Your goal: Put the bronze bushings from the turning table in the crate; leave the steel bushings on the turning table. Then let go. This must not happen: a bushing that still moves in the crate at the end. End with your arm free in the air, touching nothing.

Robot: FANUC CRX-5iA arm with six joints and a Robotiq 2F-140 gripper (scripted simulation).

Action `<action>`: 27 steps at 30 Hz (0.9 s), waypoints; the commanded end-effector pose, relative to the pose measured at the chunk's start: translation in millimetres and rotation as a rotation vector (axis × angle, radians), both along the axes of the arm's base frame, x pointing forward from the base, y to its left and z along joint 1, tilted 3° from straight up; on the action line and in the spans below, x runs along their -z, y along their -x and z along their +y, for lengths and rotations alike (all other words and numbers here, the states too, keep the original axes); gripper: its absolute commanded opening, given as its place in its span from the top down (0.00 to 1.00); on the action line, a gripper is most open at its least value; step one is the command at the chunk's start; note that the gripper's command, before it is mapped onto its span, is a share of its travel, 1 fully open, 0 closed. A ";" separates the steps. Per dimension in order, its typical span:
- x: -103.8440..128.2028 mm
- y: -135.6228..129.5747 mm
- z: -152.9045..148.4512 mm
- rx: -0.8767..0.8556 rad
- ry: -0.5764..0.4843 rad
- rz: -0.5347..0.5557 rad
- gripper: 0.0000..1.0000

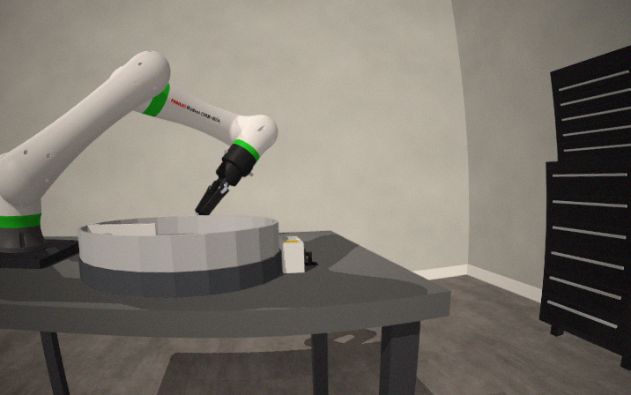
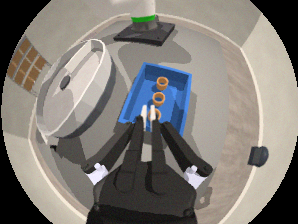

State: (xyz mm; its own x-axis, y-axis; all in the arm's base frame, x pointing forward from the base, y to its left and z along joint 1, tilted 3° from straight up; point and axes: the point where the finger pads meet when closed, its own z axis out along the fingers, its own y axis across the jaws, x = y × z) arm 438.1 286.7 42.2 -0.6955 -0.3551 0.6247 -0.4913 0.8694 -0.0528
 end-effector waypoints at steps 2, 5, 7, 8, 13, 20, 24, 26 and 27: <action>-0.2 -0.1 0.1 0.000 0.000 0.000 0.93; -0.3 -0.1 0.1 0.000 0.000 0.000 0.93; -1.2 -0.1 0.1 0.000 0.000 0.000 0.93; -2.2 0.0 0.1 0.000 0.000 0.000 0.93; -7.3 0.2 0.3 0.000 0.000 0.000 0.93; -32.8 1.2 1.0 0.000 0.000 0.000 0.93; -52.1 2.0 1.5 0.000 0.000 0.000 0.93; -61.8 2.4 1.8 0.000 0.000 0.000 0.93; -66.4 2.6 1.9 0.000 0.000 0.000 0.93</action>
State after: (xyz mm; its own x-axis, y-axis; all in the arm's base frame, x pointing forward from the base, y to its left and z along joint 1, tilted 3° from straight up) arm 435.8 288.1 97.2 -0.6956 -0.3553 0.6244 -0.4914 0.8693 -0.0528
